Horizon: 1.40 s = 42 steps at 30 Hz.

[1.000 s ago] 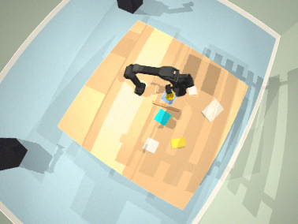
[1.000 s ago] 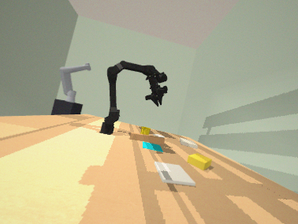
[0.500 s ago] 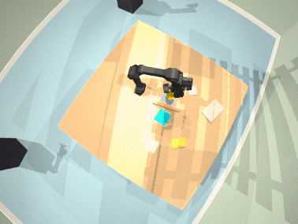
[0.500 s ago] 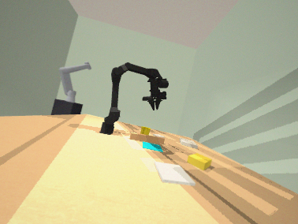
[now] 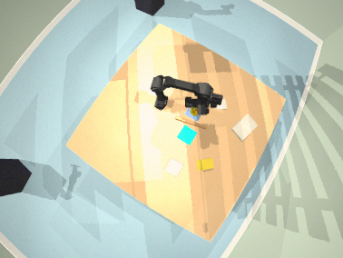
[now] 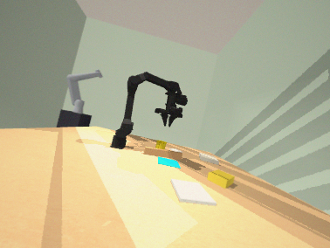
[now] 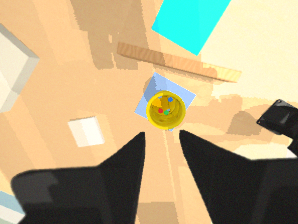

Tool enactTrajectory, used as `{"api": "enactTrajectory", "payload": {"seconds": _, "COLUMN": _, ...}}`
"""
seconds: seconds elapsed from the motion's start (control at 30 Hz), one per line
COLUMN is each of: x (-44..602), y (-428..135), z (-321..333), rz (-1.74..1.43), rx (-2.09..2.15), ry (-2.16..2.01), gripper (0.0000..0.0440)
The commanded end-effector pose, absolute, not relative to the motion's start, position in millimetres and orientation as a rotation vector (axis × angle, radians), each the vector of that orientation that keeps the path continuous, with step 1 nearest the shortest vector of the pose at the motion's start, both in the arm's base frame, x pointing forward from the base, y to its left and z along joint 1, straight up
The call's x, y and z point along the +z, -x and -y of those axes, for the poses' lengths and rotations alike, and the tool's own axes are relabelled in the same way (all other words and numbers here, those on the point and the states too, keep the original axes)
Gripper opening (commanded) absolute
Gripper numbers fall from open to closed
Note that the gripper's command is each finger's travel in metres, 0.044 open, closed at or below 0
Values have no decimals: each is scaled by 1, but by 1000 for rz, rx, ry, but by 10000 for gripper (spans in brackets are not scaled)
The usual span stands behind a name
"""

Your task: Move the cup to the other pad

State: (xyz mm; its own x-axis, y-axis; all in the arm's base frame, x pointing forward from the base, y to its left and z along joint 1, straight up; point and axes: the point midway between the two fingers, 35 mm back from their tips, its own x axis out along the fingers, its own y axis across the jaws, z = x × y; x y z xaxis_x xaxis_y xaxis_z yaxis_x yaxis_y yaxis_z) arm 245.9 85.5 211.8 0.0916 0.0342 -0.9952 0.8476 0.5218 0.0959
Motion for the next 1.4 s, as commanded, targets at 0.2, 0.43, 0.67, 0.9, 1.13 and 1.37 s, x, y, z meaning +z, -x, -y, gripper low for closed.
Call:
{"api": "enactTrajectory", "payload": {"seconds": 0.2, "x": 189, "y": -237, "z": -78, "rz": -1405, "rx": -858, "ry": -803, "gripper": 164}}
{"api": "enactTrajectory", "payload": {"seconds": 0.43, "x": 173, "y": -231, "z": -75, "rz": -1419, "rx": -930, "ry": -785, "gripper": 167}}
{"api": "enactTrajectory", "payload": {"seconds": 0.67, "x": 156, "y": -227, "z": -74, "rz": -1427, "rx": -990, "ry": -767, "gripper": 171}}
{"api": "enactTrajectory", "payload": {"seconds": 0.9, "x": 137, "y": -223, "z": -74, "rz": -1431, "rx": -1035, "ry": -749, "gripper": 175}}
{"api": "enactTrajectory", "payload": {"seconds": 1.13, "x": 118, "y": -220, "z": -74, "rz": -1434, "rx": -1061, "ry": -728, "gripper": 178}}
{"api": "enactTrajectory", "payload": {"seconds": 1.37, "x": 98, "y": -217, "z": -74, "rz": -1440, "rx": -1066, "ry": -702, "gripper": 178}}
